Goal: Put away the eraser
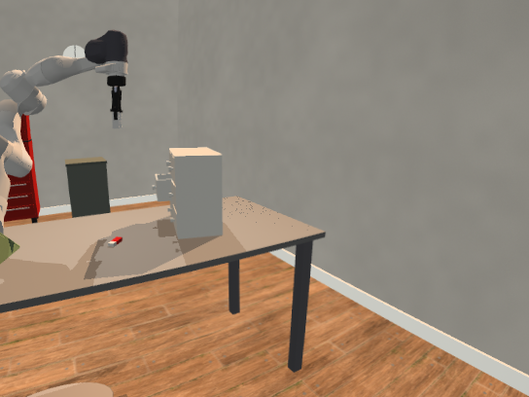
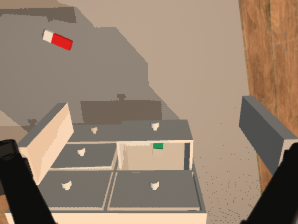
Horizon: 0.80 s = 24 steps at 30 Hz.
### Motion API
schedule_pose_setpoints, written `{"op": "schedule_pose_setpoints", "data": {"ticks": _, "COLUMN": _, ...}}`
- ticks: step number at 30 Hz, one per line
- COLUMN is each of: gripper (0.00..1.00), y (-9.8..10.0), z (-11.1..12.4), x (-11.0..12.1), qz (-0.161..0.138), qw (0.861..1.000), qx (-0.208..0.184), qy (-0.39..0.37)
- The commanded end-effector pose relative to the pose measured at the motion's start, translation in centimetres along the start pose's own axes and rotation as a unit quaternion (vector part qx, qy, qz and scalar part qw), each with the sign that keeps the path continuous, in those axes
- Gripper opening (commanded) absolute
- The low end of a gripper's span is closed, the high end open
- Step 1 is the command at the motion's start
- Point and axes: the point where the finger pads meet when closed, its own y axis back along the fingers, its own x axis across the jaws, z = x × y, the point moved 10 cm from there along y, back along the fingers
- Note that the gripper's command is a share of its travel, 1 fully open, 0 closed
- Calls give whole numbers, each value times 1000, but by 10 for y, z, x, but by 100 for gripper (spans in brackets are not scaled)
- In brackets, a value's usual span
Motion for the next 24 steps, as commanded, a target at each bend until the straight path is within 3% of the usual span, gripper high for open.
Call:
{"op": "schedule_pose_setpoints", "data": {"ticks": 1, "gripper": 100, "y": 3, "z": 18, "x": 2, "qz": -2, "qw": 1000, "qx": -6, "qy": -14}}
{"op": "schedule_pose_setpoints", "data": {"ticks": 7, "gripper": 100, "y": 3, "z": 40, "x": 2, "qz": -2, "qw": 1000, "qx": -6, "qy": -14}}
{"op": "schedule_pose_setpoints", "data": {"ticks": 17, "gripper": 100, "y": 1, "z": 45, "x": 2, "qz": -3, "qw": 1000, "qx": -3, "qy": -9}}
{"op": "schedule_pose_setpoints", "data": {"ticks": 24, "gripper": 100, "y": -27, "z": 79, "x": 4, "qz": -14, "qw": 999, "qx": 26, "qy": 45}}
